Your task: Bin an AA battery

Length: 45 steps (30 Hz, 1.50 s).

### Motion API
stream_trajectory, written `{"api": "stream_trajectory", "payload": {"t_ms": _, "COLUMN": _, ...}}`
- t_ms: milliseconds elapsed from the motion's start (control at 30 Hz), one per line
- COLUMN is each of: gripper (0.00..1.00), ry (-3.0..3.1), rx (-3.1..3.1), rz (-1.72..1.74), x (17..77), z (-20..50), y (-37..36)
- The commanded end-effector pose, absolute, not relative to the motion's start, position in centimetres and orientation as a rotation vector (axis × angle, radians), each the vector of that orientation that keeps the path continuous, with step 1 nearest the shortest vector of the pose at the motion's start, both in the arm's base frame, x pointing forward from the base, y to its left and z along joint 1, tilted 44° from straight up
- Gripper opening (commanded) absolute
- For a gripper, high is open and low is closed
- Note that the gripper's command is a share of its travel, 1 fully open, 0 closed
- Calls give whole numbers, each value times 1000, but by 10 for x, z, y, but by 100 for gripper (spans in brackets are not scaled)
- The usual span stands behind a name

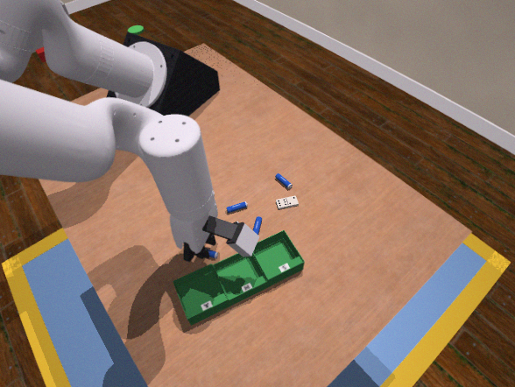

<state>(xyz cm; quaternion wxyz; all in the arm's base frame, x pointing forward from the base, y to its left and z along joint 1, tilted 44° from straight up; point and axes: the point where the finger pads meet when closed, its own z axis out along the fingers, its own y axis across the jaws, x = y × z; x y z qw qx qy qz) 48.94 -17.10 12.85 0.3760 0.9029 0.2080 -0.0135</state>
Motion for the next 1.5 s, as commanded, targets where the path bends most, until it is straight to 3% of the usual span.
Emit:
{"api": "stream_trajectory", "payload": {"t_ms": 0, "gripper": 28, "ry": 532, "rx": 2309, "rz": -31, "x": 492, "z": 124, "y": -176}}
{"api": "stream_trajectory", "payload": {"t_ms": 933, "gripper": 28, "ry": 532, "rx": 2309, "rz": -31, "x": 493, "z": 115, "y": -184}}
{"api": "stream_trajectory", "payload": {"t_ms": 967, "gripper": 0, "ry": 532, "rx": 2309, "rz": -31, "x": 493, "z": 115, "y": -184}}
{"api": "stream_trajectory", "payload": {"t_ms": 1467, "gripper": 0, "ry": 532, "rx": 2309, "rz": -31, "x": 493, "z": 115, "y": -184}}
